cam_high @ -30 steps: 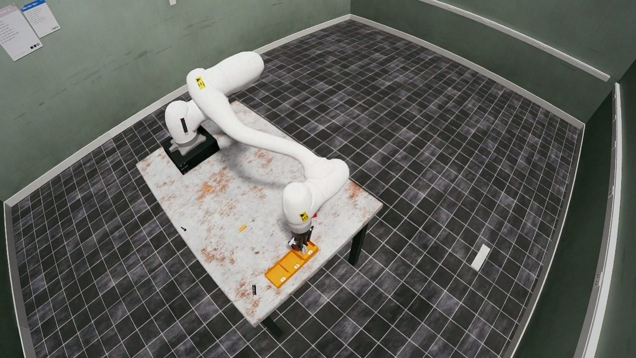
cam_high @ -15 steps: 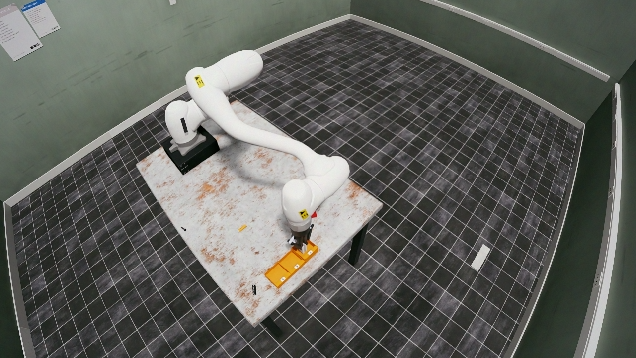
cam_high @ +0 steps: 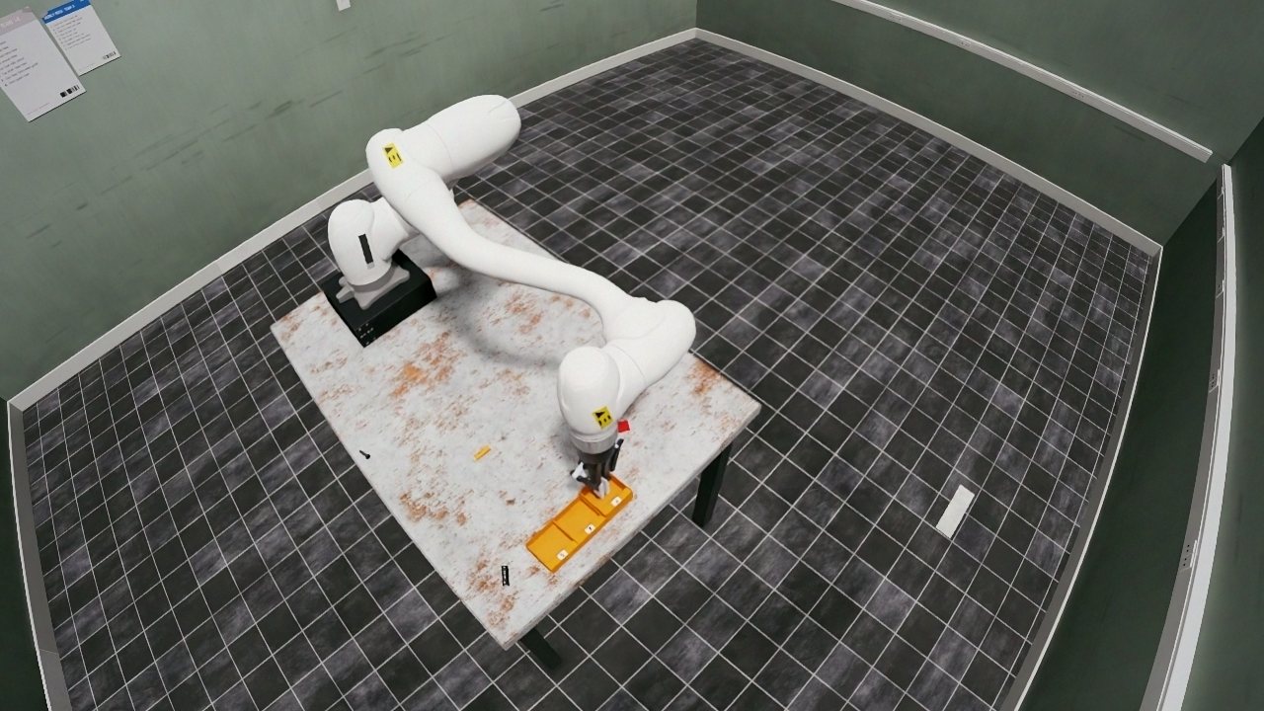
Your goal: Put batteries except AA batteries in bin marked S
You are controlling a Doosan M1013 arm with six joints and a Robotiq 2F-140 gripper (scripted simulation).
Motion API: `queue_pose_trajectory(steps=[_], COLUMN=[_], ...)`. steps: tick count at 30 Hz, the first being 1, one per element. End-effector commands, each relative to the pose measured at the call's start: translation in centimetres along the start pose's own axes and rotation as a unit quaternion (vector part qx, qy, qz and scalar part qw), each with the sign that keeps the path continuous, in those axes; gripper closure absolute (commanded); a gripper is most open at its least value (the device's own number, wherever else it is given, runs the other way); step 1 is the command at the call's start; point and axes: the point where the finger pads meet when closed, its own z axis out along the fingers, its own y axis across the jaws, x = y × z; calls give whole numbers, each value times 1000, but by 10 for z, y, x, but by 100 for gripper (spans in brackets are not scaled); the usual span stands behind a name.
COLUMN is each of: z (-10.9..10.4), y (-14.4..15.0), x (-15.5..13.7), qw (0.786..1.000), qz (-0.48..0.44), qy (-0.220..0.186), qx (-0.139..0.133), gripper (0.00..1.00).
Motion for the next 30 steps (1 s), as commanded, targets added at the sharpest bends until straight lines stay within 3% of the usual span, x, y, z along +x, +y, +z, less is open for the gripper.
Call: queue_pose_trajectory(steps=[1, 7, 18, 20, 23, 29, 30], z=[-13, -20, -112, -112, -131, -131, -128], y=[0, 0, 0, 0, 0, 0, -6], x=[0, 0, 0, 0, 0, 0, -5], qw=[1000, 1000, 1000, 1000, 1000, 1000, 1000], qz=[0, 0, 0, 0, 0, 0, 25], qy=[0, 0, 0, 0, 0, 0, 0], qx=[0, 0, 0, 0, 0, 0, 0], gripper=[85, 85, 85, 85, 85, 85, 67])
